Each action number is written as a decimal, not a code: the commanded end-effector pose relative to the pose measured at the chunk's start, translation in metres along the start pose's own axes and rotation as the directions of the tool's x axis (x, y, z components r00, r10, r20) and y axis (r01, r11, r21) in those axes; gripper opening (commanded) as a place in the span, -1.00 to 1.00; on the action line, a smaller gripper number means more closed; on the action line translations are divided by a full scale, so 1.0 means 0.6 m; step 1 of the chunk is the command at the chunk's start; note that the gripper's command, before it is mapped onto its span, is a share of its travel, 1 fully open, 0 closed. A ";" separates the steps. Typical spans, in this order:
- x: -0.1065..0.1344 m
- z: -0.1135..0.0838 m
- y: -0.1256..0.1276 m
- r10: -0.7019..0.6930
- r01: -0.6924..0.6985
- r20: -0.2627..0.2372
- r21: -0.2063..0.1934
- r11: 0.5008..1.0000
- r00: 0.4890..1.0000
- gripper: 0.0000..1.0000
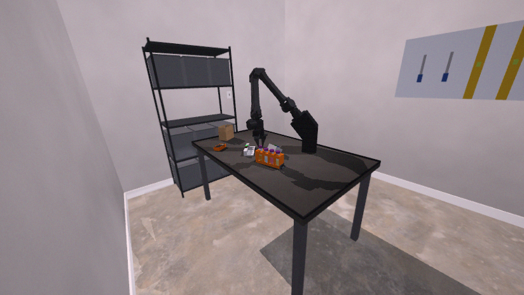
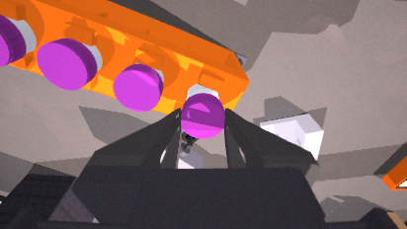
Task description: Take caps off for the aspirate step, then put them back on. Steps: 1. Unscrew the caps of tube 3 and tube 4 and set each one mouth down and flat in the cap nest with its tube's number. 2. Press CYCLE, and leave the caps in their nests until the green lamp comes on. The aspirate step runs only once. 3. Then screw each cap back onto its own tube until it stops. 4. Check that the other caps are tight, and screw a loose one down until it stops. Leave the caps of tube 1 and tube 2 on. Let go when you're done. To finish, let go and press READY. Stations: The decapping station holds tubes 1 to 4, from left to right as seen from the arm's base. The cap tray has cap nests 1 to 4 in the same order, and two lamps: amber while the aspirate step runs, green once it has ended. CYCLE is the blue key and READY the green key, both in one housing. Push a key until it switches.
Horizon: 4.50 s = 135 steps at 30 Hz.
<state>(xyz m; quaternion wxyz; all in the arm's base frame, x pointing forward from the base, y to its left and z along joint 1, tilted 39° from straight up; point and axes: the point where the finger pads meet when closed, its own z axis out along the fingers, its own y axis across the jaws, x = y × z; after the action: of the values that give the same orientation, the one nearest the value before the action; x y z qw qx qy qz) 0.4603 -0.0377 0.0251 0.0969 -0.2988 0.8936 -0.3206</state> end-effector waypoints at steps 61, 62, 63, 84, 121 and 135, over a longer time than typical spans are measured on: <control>0.012 0.024 0.006 0.007 -0.007 -0.019 -0.004 1.000 1.000 -1.00; 0.012 0.024 0.006 0.007 -0.007 -0.019 -0.004 1.000 1.000 -1.00; 0.012 0.024 0.006 0.008 -0.008 -0.019 -0.004 1.000 1.000 -1.00; 0.000 0.021 0.002 0.015 -0.015 -0.009 0.002 1.000 1.000 -1.00; -0.017 0.015 -0.010 0.024 -0.024 0.006 0.011 1.000 1.000 -1.00; -0.014 0.017 -0.012 0.021 -0.021 0.000 0.008 1.000 1.000 -1.00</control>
<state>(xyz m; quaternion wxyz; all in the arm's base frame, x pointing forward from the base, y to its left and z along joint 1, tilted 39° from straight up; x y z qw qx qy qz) 0.4617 -0.0392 0.0212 0.0960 -0.2980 0.8939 -0.3209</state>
